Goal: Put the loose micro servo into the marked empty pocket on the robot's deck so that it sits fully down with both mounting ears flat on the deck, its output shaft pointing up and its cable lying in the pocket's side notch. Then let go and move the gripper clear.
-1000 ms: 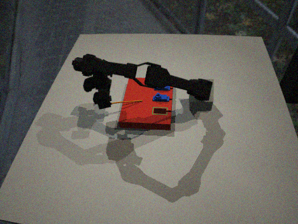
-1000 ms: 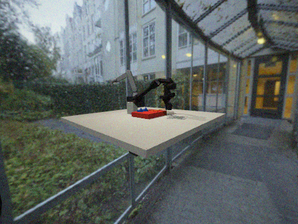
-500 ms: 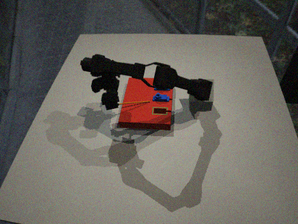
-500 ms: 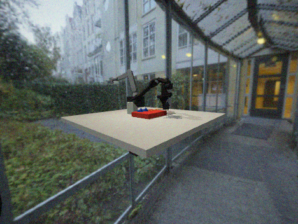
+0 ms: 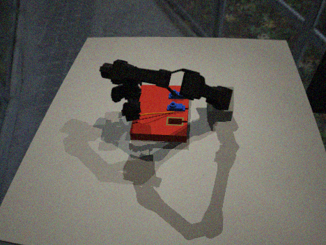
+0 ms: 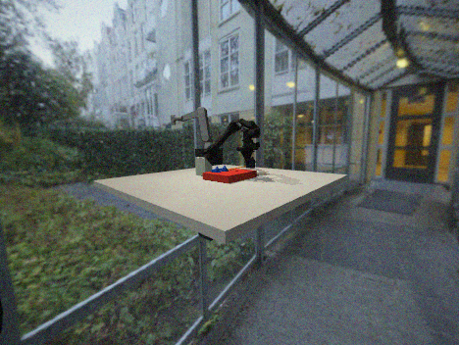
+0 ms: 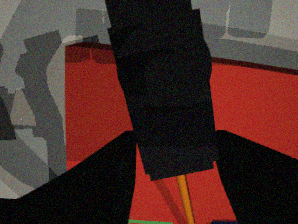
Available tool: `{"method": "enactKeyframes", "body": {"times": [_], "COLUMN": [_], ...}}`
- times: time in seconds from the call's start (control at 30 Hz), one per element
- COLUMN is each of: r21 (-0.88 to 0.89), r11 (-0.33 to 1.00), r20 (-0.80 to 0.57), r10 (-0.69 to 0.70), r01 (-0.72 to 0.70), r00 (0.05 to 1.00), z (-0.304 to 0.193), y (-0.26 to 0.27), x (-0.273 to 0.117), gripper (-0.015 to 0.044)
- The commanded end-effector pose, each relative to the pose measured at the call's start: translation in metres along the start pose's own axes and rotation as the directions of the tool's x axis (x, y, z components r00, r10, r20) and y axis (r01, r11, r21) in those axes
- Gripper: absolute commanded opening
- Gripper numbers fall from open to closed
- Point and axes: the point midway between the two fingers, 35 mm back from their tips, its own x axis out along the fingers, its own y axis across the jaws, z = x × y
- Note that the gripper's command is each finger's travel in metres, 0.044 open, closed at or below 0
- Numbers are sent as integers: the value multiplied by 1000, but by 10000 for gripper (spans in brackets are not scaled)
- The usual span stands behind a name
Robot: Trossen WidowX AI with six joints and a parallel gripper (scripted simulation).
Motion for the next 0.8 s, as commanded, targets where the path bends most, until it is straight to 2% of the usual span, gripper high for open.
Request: {"method": "enactKeyframes", "body": {"times": [0.0,0.43,0.77], "r21": [-9,-7,-7], "r11": [1000,1000,1000], "r20": [12,-7,-8], "r10": [-5,-2,-2], "r01": [5,2,2], "r00": [1000,1000,1000], "z": [-14,-64,-66], "y": [3,12,2], "x": [-4,-3,-3], "gripper": [0,0,0]}}
